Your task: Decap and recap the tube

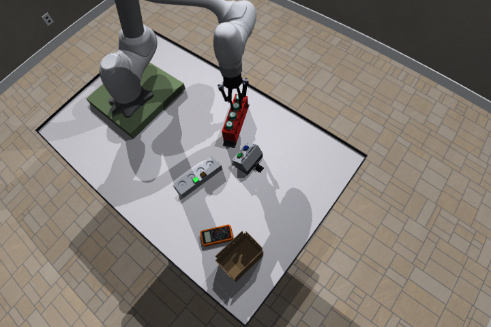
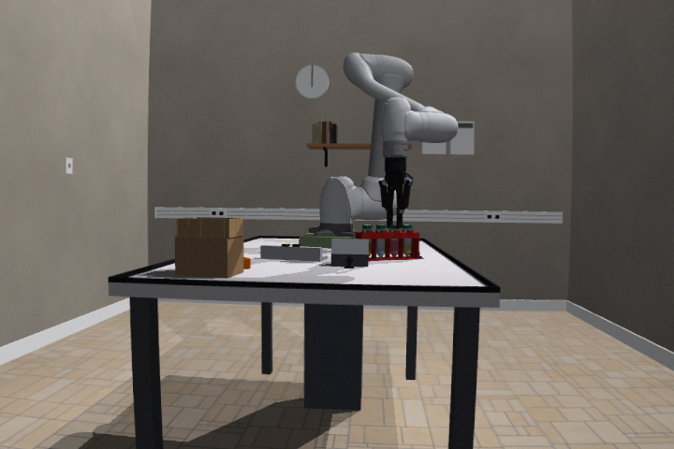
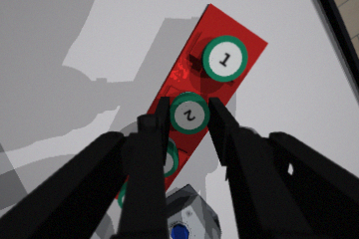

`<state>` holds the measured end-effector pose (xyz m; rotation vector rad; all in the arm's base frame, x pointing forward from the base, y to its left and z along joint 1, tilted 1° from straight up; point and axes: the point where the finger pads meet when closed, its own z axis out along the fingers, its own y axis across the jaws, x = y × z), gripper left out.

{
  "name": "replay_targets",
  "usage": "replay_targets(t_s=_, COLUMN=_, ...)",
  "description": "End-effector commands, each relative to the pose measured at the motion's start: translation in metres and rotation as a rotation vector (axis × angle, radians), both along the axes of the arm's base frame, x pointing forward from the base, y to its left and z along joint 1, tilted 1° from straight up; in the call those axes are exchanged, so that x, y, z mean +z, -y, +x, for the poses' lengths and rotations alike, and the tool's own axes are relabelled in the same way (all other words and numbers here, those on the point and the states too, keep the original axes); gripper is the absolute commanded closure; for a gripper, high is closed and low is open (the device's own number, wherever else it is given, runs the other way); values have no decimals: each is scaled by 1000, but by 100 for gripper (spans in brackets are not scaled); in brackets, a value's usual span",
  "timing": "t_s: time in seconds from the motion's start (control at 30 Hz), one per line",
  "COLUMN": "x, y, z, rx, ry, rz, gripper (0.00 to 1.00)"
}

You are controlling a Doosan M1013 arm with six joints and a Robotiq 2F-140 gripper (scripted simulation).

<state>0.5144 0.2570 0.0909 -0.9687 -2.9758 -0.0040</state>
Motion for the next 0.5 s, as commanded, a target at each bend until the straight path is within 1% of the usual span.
replay_targets(t_s=0.0, x=1, y=0, z=0, rx=0, ry=1, rz=1, gripper=70)
replay_targets(t_s=0.13, x=1, y=0, z=0, rx=0, ry=1, rz=1, gripper=70)
replay_targets(t_s=0.47, x=1, y=0, z=0, rx=-500, ry=-3, rz=-4, gripper=70)
